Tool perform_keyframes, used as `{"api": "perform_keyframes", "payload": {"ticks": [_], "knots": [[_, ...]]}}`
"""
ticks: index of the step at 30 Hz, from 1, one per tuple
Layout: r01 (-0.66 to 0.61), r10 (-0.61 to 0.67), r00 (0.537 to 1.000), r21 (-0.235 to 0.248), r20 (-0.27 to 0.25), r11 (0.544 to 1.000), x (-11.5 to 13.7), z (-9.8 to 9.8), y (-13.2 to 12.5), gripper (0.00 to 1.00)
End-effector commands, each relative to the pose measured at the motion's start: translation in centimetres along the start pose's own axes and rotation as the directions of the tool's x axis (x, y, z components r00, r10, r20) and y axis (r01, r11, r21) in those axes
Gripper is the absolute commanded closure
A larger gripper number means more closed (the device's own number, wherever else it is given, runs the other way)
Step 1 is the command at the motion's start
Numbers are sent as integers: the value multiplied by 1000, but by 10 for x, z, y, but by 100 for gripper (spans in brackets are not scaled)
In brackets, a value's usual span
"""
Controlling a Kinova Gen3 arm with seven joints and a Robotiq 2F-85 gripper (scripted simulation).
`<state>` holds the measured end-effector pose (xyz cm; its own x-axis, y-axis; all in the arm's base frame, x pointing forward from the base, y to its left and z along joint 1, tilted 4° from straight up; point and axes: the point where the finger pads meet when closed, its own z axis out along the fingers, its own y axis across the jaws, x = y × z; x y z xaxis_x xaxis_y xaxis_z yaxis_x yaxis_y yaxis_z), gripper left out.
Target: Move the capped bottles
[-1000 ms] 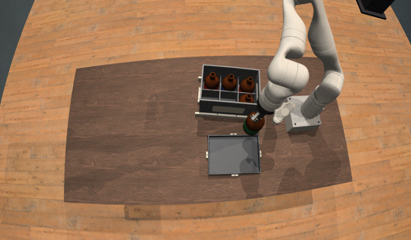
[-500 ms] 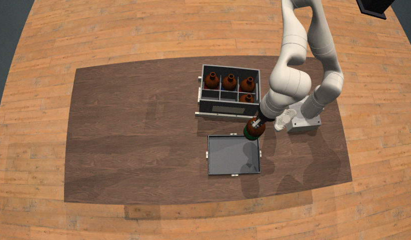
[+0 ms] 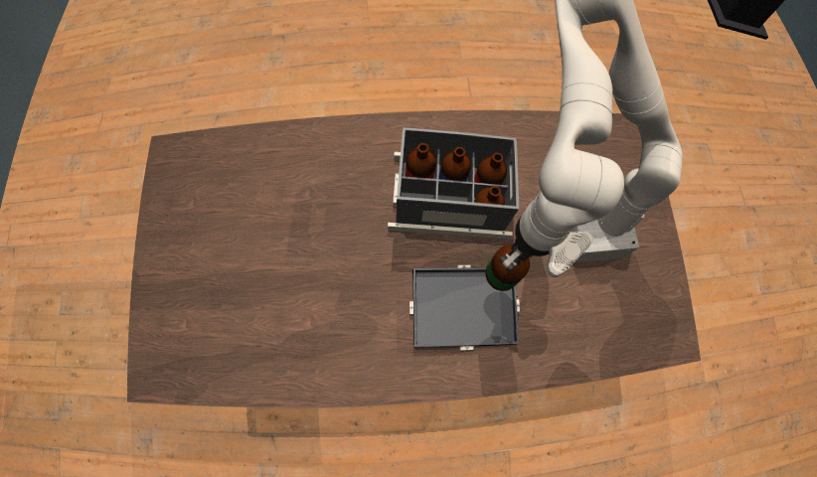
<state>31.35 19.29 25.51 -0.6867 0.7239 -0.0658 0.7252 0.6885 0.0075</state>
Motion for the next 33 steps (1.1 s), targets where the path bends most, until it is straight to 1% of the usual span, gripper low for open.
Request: {"api": "perform_keyframes", "payload": {"ticks": [1, 13, 15, 16, 30, 33], "knots": [[4, -4, 1000, -1, 1, 1000, 4, -1, 3, 100], [13, -13, 1000, -2, 1, 1000, 24, -1, 16, 100], [13, -13, 1000, -2, 1, 1000, 24, -1, 16, 100], [2, -2, 1000, -2, 1, 1000, 20, -1, 15, 100], [13, -13, 1000, -2, 1, 1000, 31, -1, 21, 100], [8, -8, 1000, -2, 1, 1000, 29, 1, 20, 100]]}}
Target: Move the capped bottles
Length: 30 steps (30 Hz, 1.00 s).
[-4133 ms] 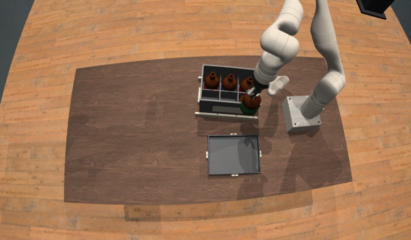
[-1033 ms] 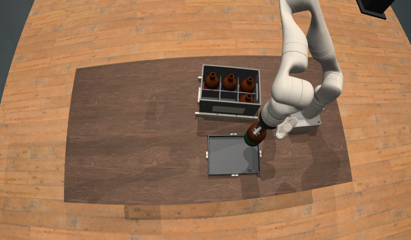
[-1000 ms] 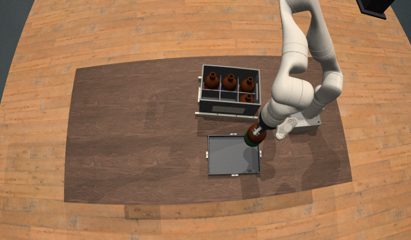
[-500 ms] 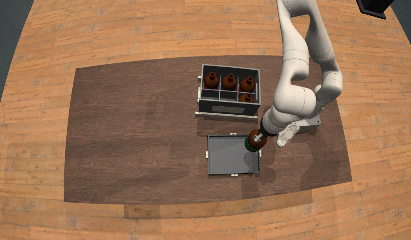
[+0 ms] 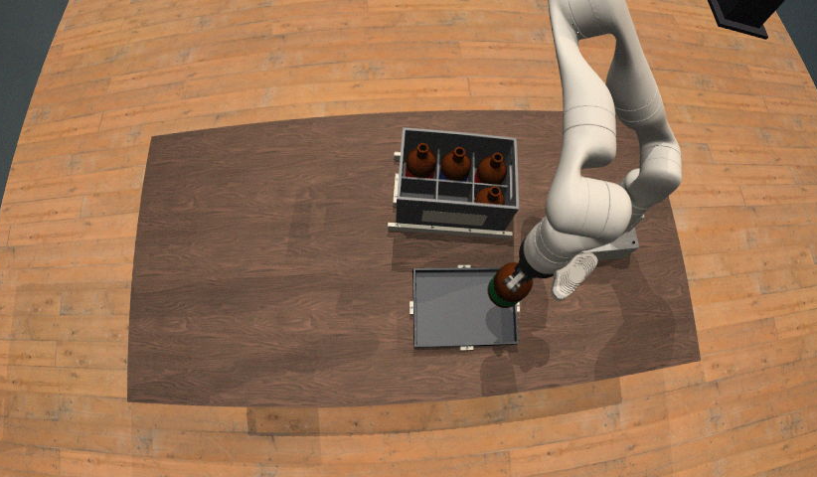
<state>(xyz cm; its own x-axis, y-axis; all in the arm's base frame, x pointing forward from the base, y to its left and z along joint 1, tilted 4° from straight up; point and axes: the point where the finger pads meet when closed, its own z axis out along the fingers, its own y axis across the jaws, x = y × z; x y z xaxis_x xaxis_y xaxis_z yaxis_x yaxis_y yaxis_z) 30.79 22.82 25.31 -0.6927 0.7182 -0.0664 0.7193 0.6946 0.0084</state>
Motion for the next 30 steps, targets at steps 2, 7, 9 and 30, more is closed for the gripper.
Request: {"api": "perform_keyframes", "payload": {"ticks": [2, 7, 9, 30], "knots": [[1, -1, 1000, 0, 0, 1000, 0, 5, 0, 100], [2, -2, 1000, 0, 0, 1000, 1, 15, 1, 100], [3, -3, 1000, -1, 0, 1000, 1, 19, 2, 100], [5, -5, 1000, -1, 0, 1000, 2, 55, 2, 100]]}}
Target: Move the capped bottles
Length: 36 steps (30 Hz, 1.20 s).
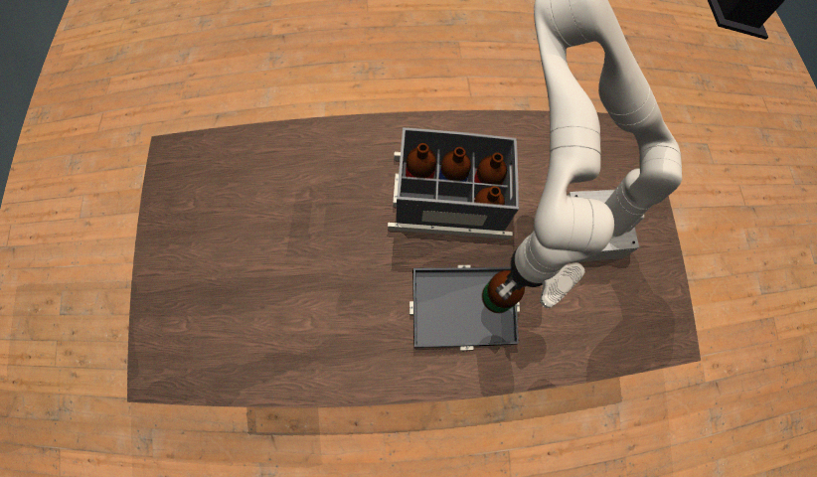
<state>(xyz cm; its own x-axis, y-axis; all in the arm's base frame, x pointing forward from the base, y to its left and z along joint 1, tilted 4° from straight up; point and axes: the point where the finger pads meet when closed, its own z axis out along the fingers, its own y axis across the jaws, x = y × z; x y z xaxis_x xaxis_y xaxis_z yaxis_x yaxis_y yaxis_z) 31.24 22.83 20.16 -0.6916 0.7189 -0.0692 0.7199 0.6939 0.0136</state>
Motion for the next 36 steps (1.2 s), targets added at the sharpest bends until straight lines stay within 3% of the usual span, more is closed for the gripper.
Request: {"api": "perform_keyframes", "payload": {"ticks": [1, 36], "knots": [[6, -6, 1000, 4, -3, 1000, 2, 6, -1, 100], [6, -6, 1000, 4, -3, 1000, 3, 62, -2, 100]]}}
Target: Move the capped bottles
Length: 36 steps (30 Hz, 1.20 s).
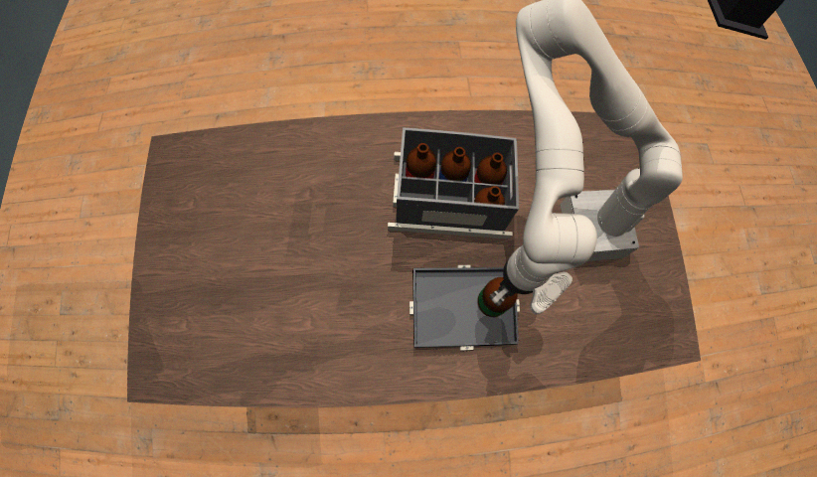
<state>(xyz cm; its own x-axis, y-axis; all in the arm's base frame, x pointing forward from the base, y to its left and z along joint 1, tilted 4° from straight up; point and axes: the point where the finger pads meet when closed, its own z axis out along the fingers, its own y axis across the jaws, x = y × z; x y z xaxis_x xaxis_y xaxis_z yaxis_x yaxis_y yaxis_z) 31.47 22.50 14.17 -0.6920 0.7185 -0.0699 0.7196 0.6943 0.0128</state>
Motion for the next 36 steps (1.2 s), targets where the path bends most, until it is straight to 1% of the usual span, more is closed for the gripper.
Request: {"api": "perform_keyframes", "payload": {"ticks": [1, 16, 19, 33, 36], "knots": [[6, -6, 1000, 4, -4, 1000, 2, 2, -1, 100], [6, -6, 1000, 4, -4, 1000, 3, 30, -1, 100], [1, -1, 1000, 0, 0, 1000, 1, 30, 0, 100], [6, -6, 1000, 4, -4, 1000, 3, 48, -1, 100], [3, -3, 1000, 1, -1, 1000, 1, 47, -1, 100]]}}
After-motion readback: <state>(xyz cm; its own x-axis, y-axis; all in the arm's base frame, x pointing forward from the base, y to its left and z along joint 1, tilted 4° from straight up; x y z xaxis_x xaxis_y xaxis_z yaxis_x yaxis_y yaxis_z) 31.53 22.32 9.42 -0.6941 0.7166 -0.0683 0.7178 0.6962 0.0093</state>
